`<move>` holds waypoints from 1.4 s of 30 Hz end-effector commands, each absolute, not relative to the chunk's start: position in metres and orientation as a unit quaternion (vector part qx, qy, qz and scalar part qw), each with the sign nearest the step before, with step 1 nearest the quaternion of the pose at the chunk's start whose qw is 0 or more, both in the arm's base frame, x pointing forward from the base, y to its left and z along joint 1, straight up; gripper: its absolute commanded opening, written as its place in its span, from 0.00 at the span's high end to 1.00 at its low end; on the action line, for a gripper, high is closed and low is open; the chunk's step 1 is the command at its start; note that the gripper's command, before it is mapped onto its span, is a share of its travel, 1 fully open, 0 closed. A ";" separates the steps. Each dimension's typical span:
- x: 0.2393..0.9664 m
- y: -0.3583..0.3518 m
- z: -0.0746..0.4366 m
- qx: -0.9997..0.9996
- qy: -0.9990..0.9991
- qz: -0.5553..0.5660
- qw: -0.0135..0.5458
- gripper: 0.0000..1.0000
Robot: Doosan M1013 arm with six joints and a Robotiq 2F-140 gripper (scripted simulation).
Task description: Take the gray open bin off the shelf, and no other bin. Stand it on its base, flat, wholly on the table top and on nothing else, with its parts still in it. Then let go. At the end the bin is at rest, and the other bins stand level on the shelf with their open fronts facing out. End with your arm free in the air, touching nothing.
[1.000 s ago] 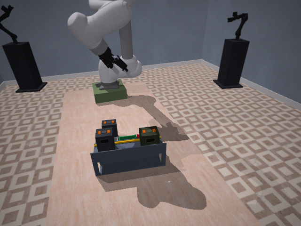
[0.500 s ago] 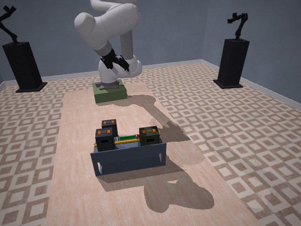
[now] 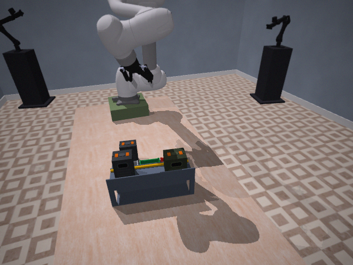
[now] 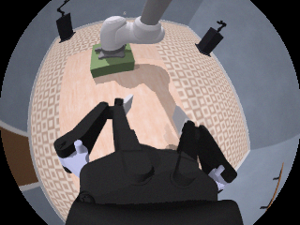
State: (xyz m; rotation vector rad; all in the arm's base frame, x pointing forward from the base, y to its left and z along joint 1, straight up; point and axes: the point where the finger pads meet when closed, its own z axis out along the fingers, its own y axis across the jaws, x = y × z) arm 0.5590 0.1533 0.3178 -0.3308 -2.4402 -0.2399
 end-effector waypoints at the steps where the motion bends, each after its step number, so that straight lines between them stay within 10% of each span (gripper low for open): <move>1: 0.559 0.152 0.318 -0.034 -0.939 -0.059 0.336 0.43; 42: 0.559 0.152 0.373 0.087 -0.936 -0.015 0.341 0.43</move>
